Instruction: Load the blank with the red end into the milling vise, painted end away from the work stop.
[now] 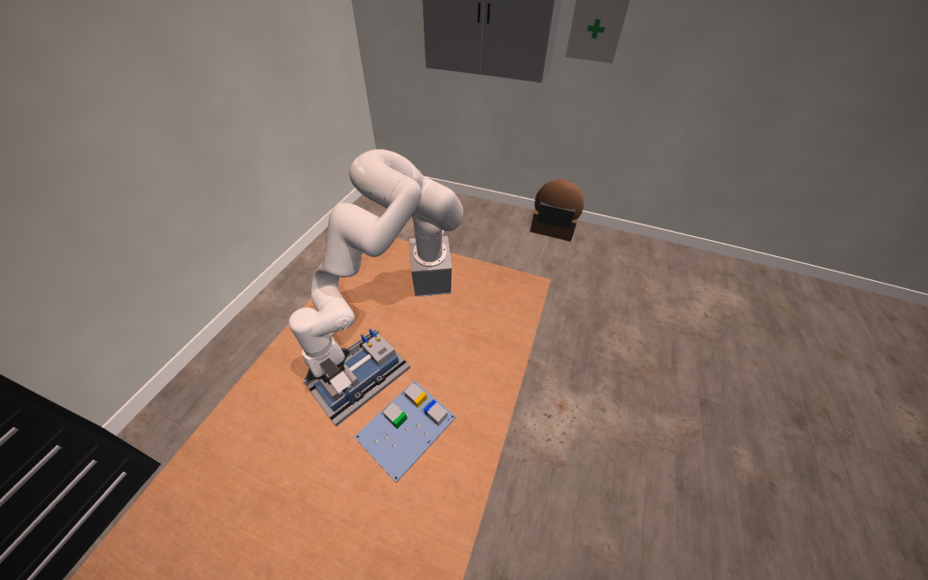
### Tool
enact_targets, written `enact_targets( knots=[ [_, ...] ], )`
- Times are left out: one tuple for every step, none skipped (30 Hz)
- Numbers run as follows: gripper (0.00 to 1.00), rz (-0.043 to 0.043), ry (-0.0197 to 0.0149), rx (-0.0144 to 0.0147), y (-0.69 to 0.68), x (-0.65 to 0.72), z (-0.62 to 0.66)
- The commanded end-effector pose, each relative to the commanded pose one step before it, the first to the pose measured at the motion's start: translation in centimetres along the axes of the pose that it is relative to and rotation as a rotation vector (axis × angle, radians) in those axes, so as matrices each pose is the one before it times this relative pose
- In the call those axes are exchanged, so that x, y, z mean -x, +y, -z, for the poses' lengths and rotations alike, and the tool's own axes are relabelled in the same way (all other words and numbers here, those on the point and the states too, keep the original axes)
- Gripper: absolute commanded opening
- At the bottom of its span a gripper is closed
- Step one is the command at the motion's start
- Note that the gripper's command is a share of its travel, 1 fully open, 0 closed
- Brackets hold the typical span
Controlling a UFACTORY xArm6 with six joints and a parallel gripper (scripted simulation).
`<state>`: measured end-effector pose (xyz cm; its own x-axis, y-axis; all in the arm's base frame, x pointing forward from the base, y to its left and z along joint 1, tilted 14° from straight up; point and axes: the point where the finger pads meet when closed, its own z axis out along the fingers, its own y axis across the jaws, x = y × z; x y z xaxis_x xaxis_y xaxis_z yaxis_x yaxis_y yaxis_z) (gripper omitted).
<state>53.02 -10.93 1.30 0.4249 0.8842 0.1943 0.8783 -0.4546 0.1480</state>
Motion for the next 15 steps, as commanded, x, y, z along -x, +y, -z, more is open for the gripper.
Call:
enact_targets(
  knots=[
    [0.0, 0.00027, 0.00083, 0.00419, 0.174, -0.045, 0.107],
    [0.0, 0.0, 0.0, 0.0, 0.0, 0.0, -0.01],
    [0.0, 0.0, 0.0, 0.0, 0.0, 0.0, -0.01],
    [0.0, 0.0, 0.0, 0.0, 0.0, 0.0, -0.01],
    [0.0, 0.0, 0.0, 0.0, 0.0, 0.0, -0.01],
    [0.0, 0.0, 0.0, 0.0, 0.0, 0.0, 0.0],
    [0.0, 0.0, 0.0, 0.0, 0.0, 0.0, 0.0],
    [0.0, 0.0, 0.0, 0.0, 0.0, 0.0, 0.0],
    [0.0, 0.0, 0.0, 0.0, 0.0, 0.0, 0.0],
    [0.0, 0.0, 0.0, 0.0, 0.0, 0.0, 0.0],
    [0.0, 0.0, 0.0, 0.0, 0.0, 0.0, 0.0],
    [0.0, 0.0, 0.0, 0.0, 0.0, 0.0, 0.0],
    [1.0, -0.00013, 0.00013, 0.00072, 0.03, 0.002, 0.038],
    [1.0, 0.0, 0.0, 0.0, 0.0, 0.0, 0.0],
    [1.0, 0.0, 0.0, 0.0, 0.0, 0.0, 0.0]
  ],
)
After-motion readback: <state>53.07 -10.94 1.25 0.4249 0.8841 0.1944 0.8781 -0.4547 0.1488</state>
